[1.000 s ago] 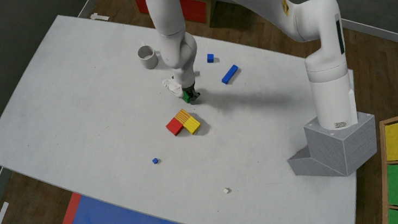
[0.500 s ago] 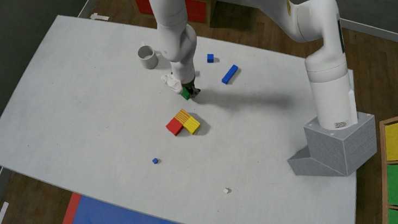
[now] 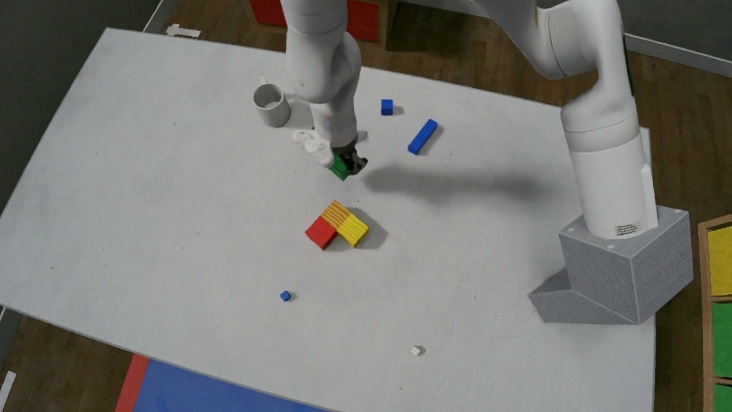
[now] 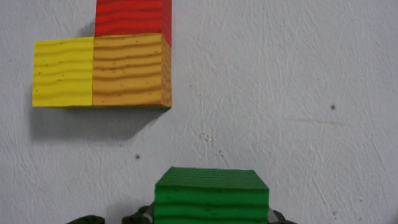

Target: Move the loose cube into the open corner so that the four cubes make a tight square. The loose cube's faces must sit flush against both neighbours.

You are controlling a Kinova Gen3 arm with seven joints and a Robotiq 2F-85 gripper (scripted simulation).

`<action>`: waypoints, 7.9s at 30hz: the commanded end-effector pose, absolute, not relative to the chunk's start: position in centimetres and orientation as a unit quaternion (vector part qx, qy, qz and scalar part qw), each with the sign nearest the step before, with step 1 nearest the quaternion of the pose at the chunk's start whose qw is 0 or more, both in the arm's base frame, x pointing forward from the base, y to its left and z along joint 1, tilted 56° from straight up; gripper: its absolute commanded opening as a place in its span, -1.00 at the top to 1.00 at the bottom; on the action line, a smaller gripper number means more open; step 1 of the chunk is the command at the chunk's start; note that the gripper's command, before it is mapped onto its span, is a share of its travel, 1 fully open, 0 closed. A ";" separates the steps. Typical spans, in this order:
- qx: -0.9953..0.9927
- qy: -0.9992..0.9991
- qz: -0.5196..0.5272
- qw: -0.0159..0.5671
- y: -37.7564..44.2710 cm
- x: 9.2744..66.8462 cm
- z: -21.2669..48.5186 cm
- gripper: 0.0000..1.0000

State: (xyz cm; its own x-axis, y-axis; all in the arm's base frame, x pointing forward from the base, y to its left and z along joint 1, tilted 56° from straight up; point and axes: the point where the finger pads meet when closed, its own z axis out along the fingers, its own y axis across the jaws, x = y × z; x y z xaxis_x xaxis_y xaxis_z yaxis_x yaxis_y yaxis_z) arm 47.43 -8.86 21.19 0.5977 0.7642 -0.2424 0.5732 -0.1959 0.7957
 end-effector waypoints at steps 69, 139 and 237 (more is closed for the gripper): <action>0.756 0.457 0.101 0.458 5.7 46.0 5.3 0.80; 0.756 0.455 0.101 0.459 5.5 46.0 5.4 0.80; 0.755 0.455 0.099 0.462 0.5 50.5 1.0 0.80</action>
